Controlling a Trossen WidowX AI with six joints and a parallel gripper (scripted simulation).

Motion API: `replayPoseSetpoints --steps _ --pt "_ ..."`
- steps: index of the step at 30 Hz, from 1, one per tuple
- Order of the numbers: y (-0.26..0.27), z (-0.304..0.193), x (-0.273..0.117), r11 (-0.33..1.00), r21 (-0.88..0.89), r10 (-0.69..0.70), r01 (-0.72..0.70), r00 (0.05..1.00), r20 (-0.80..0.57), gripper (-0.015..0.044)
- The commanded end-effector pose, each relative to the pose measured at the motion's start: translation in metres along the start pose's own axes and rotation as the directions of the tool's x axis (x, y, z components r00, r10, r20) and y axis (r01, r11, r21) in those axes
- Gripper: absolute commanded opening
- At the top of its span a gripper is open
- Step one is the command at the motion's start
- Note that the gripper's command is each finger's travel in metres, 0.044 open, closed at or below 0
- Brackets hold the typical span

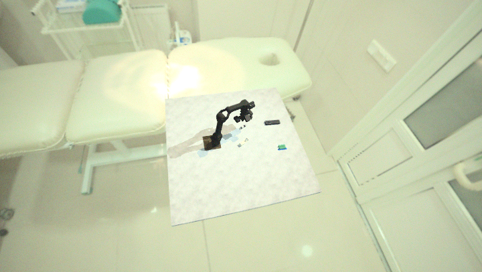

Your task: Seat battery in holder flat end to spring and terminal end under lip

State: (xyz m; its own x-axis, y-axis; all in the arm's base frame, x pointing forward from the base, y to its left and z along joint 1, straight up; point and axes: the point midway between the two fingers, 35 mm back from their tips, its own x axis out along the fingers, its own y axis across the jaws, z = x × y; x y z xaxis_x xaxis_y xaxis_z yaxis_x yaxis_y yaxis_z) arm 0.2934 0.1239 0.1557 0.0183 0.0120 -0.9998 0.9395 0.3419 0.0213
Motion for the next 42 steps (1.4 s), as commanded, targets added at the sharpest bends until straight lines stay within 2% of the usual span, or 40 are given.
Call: replayPoseSetpoints --steps 1,7,9,13,16,19,23,25,42 --pt "0.000 0.001 -0.004 1.000 -0.003 0.003 -0.003 1.000 0.003 0.0000" --pt "0.000 0.000 -0.001 1.000 0.000 -0.001 0.001 1.000 0.000 0.0000" --pt "0.001 0.000 0.001 0.998 -0.065 -0.001 0.001 1.000 0.000 0.0053" --pt "0.007 0.000 0.017 0.903 -0.429 0.001 -0.001 1.000 0.001 0.0157" --pt "0.011 0.000 0.029 0.738 -0.674 0.002 -0.001 1.000 0.001 0.0221" --pt "0.015 0.000 0.042 0.509 -0.861 0.003 0.000 1.000 0.002 0.0221" --pt "0.019 0.000 0.059 0.138 -0.990 0.004 0.002 1.000 0.002 0.0221" --pt "0.020 0.000 0.064 0.008 -1.000 0.005 0.003 1.000 0.003 0.0221" --pt "0.020 0.000 0.065 -0.009 -1.000 0.005 0.003 1.000 0.003 0.0221"
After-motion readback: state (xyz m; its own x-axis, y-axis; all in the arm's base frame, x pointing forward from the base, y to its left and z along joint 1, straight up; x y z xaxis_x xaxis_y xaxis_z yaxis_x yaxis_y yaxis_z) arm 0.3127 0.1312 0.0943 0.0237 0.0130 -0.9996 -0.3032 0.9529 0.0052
